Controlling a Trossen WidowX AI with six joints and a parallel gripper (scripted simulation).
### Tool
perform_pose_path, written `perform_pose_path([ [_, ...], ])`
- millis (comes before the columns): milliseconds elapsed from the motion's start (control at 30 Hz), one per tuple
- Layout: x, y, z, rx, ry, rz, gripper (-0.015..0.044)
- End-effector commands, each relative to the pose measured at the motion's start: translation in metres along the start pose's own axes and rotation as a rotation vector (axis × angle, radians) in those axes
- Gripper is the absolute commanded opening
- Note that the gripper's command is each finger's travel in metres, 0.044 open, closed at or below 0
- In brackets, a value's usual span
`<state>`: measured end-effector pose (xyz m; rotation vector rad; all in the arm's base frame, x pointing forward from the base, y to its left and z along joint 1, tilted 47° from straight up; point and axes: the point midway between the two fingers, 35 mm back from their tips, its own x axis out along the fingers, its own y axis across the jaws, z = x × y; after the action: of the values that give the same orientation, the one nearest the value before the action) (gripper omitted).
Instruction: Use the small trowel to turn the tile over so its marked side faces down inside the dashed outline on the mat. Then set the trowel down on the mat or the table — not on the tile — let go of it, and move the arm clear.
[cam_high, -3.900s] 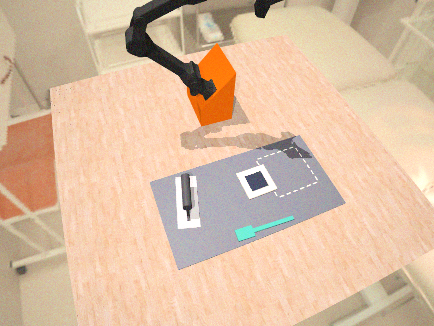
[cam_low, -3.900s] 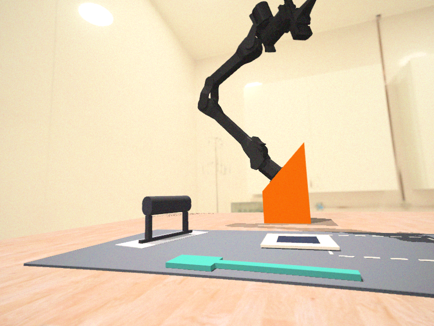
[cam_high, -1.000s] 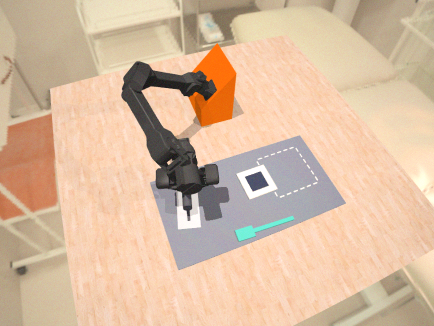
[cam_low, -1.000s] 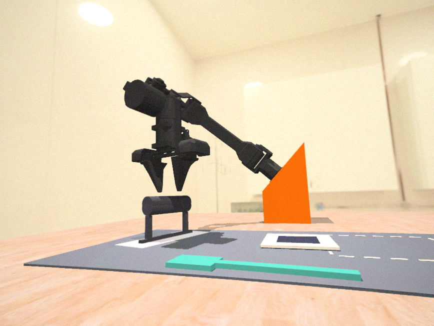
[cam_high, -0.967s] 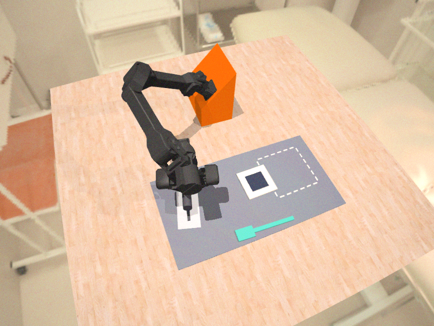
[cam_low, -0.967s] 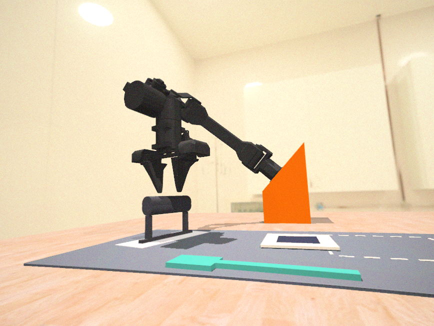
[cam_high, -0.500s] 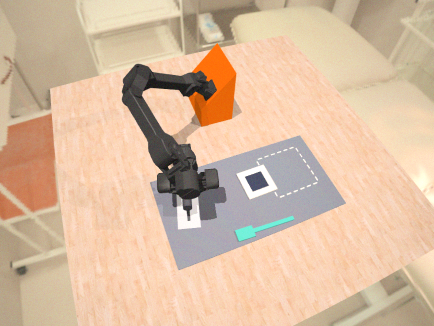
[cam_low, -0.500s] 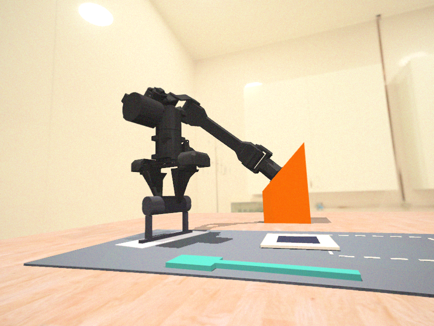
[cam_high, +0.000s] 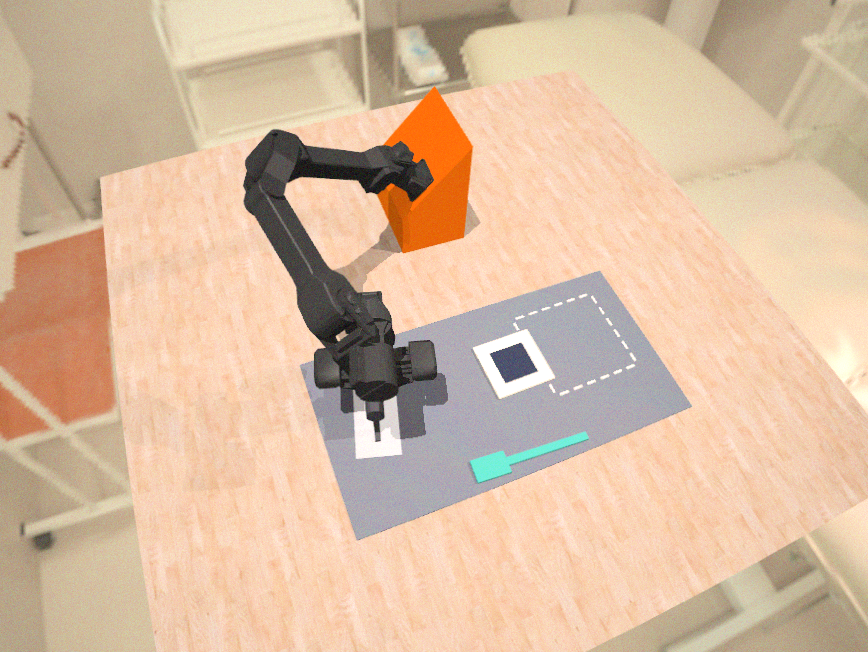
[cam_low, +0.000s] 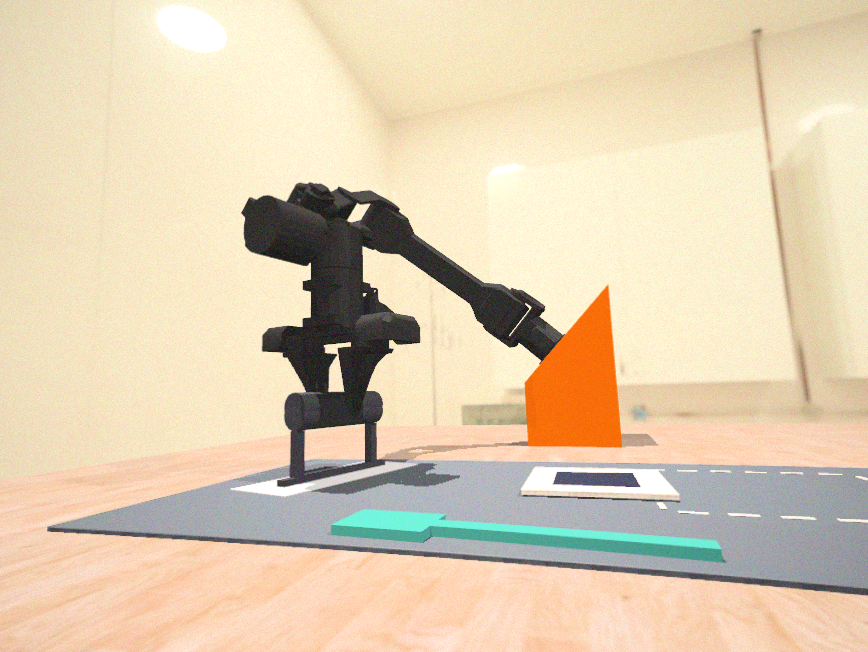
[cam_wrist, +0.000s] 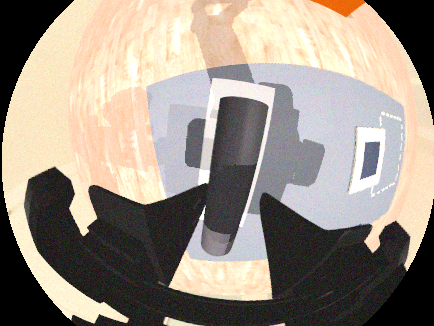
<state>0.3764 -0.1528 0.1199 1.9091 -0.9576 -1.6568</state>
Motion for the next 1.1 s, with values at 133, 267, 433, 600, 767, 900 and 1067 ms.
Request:
perform_pose_path([
  [133,0.0003,-0.0008,-0.0004,-0.003,0.002,-0.002,0.0163],
  [267,0.0003,-0.0008,-0.0004,-0.003,0.002,-0.002,0.0137],
  [433,0.0003,-0.0008,-0.0004,-0.003,0.002,-0.002,0.0130],
  [600,0.0004,-0.0007,-0.0003,0.041,0.002,-0.002,0.0130],
  [767,0.0004,-0.0007,-0.0003,0.191,0.003,-0.004,0.0130],
  [900,0.0004,-0.0006,-0.0003,0.310,0.004,-0.005,0.0130],
  [1067,0.0004,-0.0006,-0.0002,0.460,0.005,-0.007,0.0130],
])
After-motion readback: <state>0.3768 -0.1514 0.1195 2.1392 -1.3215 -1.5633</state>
